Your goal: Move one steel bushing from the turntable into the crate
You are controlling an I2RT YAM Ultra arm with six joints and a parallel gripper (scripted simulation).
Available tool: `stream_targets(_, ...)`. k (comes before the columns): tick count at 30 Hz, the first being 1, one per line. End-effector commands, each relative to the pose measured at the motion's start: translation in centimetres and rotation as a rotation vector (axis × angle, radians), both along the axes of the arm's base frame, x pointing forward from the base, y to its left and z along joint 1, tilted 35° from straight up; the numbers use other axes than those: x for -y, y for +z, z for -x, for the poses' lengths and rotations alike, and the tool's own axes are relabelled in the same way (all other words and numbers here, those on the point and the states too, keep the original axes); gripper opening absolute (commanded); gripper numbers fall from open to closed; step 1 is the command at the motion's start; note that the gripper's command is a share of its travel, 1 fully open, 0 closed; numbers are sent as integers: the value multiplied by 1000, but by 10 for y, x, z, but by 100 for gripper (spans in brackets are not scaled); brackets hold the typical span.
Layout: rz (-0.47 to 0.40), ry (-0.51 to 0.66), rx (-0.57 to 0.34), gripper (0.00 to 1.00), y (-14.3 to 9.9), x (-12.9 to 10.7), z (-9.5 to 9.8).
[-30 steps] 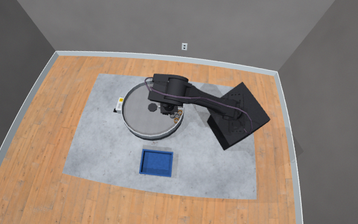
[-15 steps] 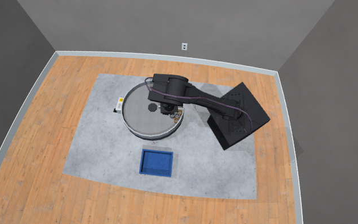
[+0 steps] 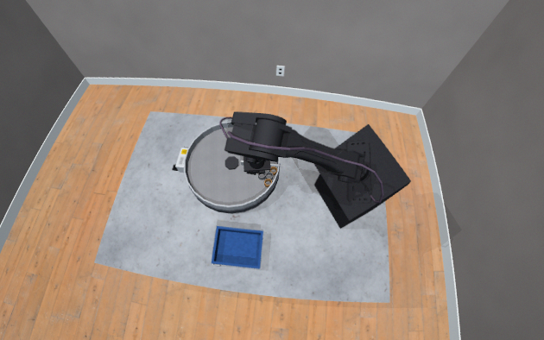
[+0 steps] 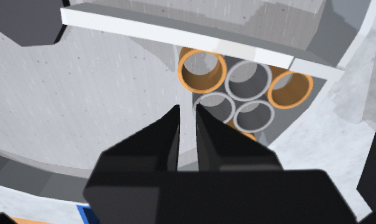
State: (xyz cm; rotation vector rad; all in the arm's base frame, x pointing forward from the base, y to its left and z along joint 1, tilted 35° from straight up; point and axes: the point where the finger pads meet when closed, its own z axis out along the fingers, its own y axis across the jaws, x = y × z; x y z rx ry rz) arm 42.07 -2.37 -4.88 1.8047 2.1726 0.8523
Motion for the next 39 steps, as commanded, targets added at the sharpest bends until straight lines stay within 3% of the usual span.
stream_targets(1,11,-9,4,13,5,3,-7)
stream_targets(4,12,-9,4,13,5,3,-7)
stream_targets(6,4,-8,-28,13,-4,-1,9)
stream_targets(16,16,-15,24,13,5,3,1)
stream_targets(39,16,-15,24,13,5,3,1)
